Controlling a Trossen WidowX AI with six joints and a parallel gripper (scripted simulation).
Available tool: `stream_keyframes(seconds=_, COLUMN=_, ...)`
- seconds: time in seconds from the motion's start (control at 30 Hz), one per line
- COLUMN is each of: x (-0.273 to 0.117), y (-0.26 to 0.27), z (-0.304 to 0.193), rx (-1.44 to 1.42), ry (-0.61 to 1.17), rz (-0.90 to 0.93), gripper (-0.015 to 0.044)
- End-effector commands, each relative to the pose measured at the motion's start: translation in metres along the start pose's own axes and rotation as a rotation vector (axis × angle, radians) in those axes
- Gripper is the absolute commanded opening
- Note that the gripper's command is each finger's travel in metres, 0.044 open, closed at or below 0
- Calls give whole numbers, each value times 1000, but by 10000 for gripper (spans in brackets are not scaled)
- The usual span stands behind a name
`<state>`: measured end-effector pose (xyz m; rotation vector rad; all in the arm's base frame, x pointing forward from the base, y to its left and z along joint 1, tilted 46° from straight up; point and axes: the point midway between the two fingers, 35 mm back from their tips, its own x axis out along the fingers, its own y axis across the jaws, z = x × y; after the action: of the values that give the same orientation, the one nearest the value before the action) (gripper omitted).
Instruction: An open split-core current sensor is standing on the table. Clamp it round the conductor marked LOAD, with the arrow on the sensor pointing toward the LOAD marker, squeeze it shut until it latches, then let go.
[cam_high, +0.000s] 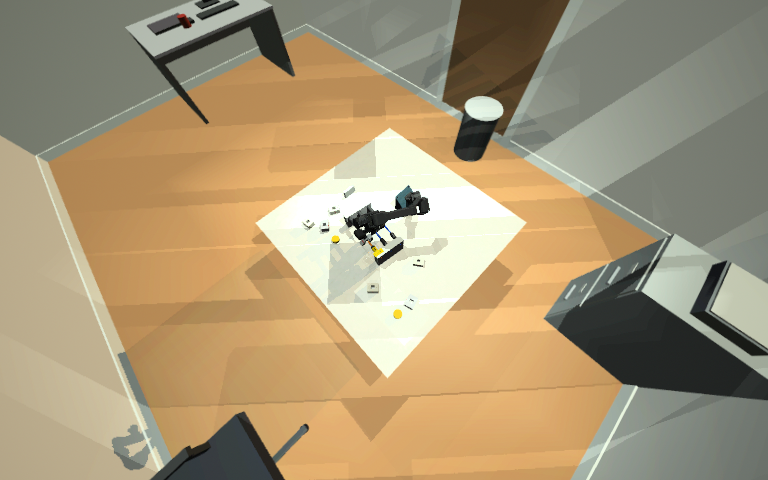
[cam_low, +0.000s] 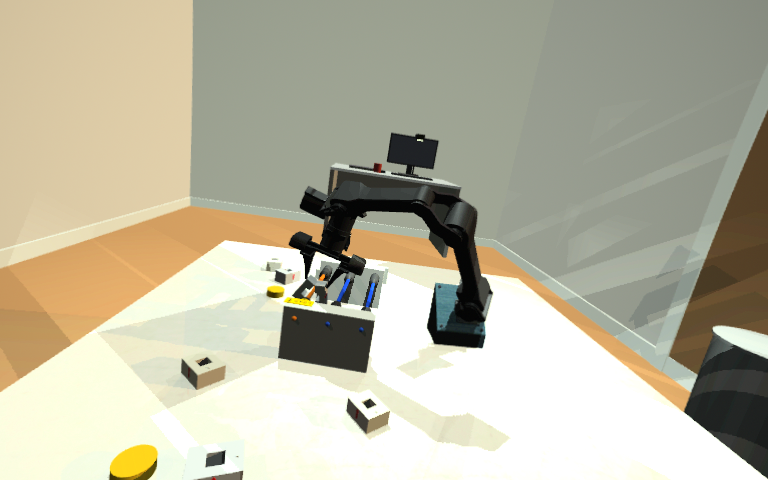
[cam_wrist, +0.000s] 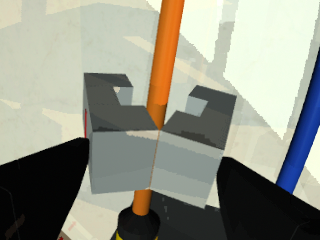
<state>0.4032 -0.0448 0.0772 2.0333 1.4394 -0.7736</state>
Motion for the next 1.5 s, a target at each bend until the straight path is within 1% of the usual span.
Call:
stream_keyframes(seconds=0.0, x=-2, y=1, z=1, rx=-1, ry=-1, rz=5, gripper=0)
stream_keyframes(seconds=0.63, x=-2, y=2, z=1, rx=0, ry=-1, rz=-4, gripper=0)
stream_keyframes(seconds=1.47, x=4, y=15, z=1, rx=5, ry=2, rz=-220, gripper=0)
